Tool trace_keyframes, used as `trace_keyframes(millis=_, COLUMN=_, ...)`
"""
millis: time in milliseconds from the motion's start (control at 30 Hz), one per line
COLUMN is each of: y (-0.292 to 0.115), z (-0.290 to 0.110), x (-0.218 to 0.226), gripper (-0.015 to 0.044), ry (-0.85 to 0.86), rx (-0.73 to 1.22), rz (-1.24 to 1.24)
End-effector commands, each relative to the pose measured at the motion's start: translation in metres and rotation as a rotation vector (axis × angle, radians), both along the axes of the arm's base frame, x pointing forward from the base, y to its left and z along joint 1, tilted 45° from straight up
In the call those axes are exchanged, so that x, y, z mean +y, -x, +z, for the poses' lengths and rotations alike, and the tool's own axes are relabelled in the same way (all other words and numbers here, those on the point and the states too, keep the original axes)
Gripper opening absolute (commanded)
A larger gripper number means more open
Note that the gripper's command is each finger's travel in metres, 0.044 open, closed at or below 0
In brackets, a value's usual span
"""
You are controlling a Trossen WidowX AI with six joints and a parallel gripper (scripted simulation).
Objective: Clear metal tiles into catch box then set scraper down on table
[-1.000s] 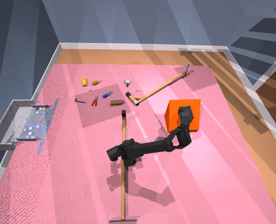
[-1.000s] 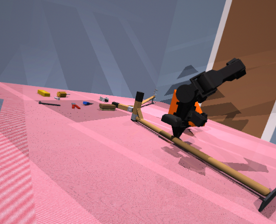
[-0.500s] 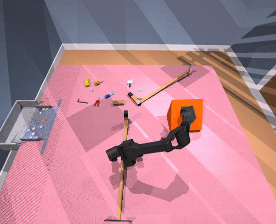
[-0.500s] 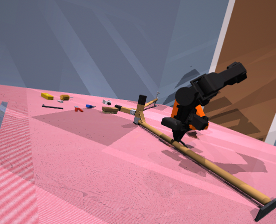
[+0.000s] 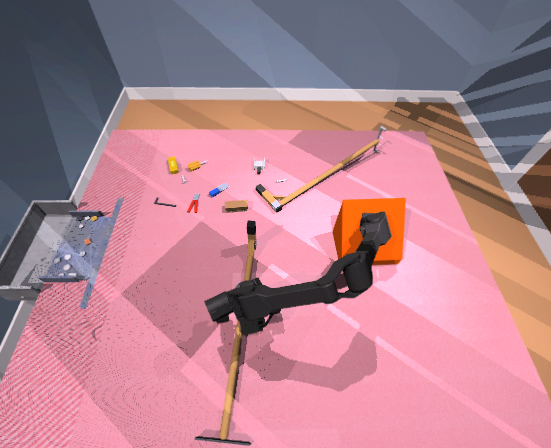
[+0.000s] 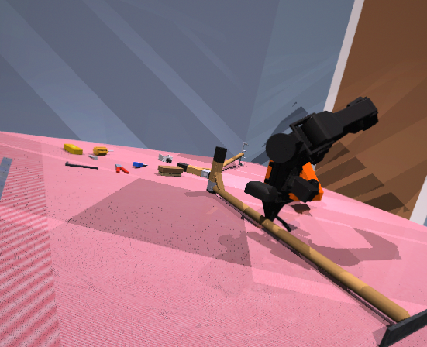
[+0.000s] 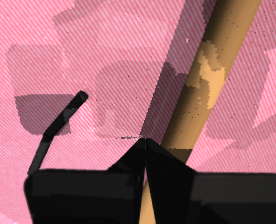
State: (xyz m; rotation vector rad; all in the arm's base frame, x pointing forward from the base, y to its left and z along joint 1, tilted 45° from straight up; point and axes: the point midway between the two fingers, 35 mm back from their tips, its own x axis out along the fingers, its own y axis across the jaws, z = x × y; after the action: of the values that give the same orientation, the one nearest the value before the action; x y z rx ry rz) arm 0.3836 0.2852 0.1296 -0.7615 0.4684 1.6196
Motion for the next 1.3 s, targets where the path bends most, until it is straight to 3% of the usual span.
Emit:
trace_keyframes(millis=0, y=-0.005, z=-0.001, x=0.003, gripper=0.0000, ry=-0.008, rx=-0.004, rz=0.010)
trace_keyframes(millis=1000, y=-0.007, z=0.069, x=-0.071, gripper=0.0000, ry=0.005, rx=0.000, rz=0.000)
trace_keyframes(millis=1267, y=0.011, z=0.089, x=-0.094, gripper=0.0000, ry=0.012, rx=0.086, rz=-0.081)
